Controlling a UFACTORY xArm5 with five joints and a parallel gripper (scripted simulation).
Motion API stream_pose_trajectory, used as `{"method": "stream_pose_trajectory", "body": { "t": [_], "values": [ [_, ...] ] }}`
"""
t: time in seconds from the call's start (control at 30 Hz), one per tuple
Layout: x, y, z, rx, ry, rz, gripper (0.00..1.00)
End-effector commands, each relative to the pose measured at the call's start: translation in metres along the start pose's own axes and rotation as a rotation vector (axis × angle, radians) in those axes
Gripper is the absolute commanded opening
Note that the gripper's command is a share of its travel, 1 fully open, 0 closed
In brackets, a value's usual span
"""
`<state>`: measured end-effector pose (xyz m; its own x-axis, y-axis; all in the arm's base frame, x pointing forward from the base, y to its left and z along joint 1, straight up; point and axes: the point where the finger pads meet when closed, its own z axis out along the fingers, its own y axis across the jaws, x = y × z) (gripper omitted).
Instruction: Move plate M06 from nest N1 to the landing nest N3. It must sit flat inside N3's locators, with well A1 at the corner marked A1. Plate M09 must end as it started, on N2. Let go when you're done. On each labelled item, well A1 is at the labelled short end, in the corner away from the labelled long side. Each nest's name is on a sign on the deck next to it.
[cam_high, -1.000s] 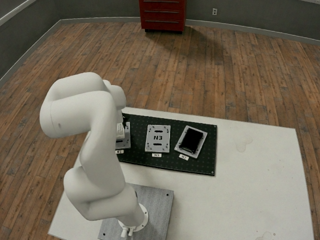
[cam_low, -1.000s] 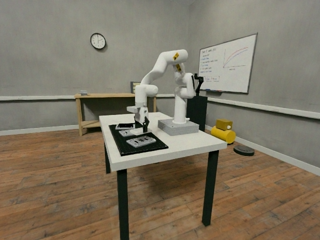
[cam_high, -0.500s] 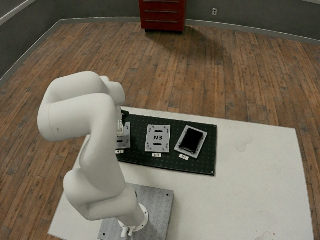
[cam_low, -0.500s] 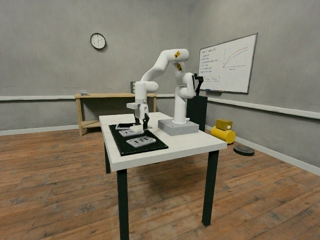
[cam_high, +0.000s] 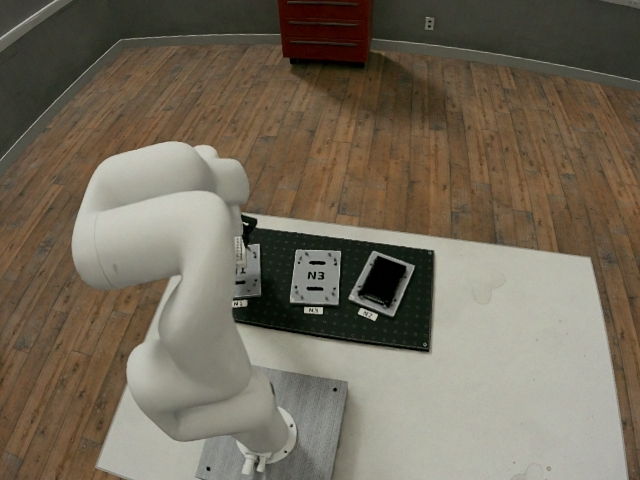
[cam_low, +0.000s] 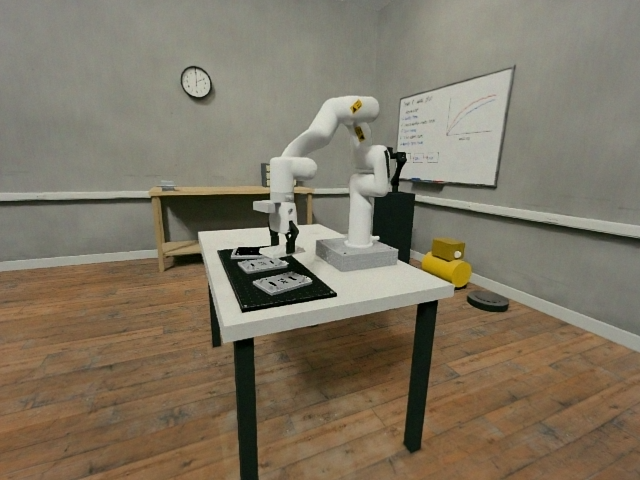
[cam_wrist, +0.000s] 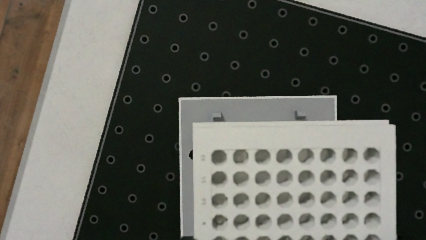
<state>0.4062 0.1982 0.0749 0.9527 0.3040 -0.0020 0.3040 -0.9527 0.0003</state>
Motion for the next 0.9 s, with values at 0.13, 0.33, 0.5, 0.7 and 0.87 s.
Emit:
{"method": "stream_pose_trajectory", "body": {
  "t": [0.13, 0.33, 0.5, 0.7, 0.87],
  "values": [
    [0.001, 0.000, -0.002, 0.009, 0.002, 0.000, 0.00],
    [-0.005, 0.029, -0.001, 0.008, 0.001, 0.171, 0.00],
    [-0.010, 0.054, -0.001, 0.008, 0.001, 0.171, 0.00],
    [-0.014, 0.074, -0.001, 0.008, 0.001, 0.171, 0.00],
    [-0.019, 0.098, -0.001, 0.008, 0.001, 0.171, 0.00]
  ]
}}
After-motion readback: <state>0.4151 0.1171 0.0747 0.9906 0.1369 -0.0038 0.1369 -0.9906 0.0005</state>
